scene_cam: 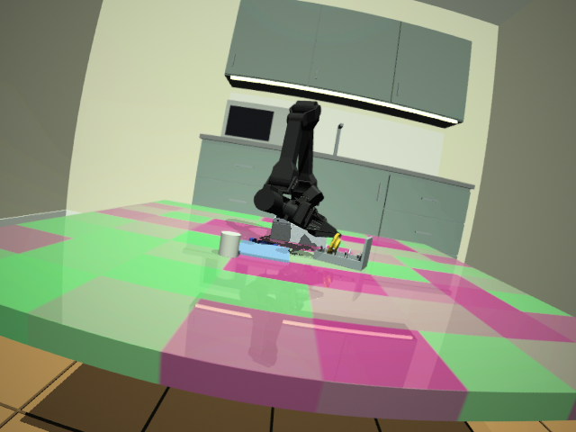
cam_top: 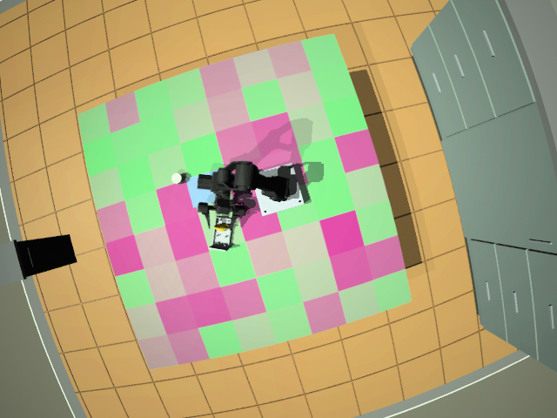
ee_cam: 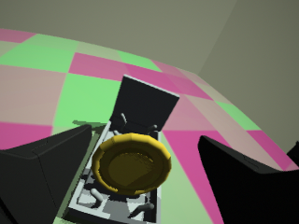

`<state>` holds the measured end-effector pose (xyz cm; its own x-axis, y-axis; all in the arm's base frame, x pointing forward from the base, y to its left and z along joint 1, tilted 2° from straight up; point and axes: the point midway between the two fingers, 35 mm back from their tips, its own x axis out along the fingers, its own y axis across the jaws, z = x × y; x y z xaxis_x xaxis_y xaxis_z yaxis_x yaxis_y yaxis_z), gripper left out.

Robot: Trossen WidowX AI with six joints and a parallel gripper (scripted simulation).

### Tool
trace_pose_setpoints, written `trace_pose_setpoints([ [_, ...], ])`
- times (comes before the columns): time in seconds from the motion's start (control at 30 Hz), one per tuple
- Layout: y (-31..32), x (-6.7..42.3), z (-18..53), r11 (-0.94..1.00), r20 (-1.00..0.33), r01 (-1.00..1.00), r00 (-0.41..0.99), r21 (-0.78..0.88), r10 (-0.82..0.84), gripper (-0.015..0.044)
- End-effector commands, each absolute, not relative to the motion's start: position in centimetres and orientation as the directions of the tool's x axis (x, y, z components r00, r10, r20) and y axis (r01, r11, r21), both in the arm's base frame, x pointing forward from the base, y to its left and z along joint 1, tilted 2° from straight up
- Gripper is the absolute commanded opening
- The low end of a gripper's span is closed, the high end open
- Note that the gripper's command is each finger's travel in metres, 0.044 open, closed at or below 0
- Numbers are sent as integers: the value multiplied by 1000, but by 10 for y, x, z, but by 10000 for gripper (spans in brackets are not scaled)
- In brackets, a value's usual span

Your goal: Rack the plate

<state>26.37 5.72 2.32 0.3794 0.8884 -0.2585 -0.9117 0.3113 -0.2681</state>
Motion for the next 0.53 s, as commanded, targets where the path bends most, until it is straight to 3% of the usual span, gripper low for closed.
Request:
trace_pose_setpoints([
  [0.0, 57, 269, 67, 316, -249, -904, 389, -287, 887, 400],
  [0.17, 59, 267, 115, 322, -241, -903, 392, -284, 888, 400],
  [0.5, 57, 271, 116, 337, -294, -916, 391, -219, 872, 400],
])
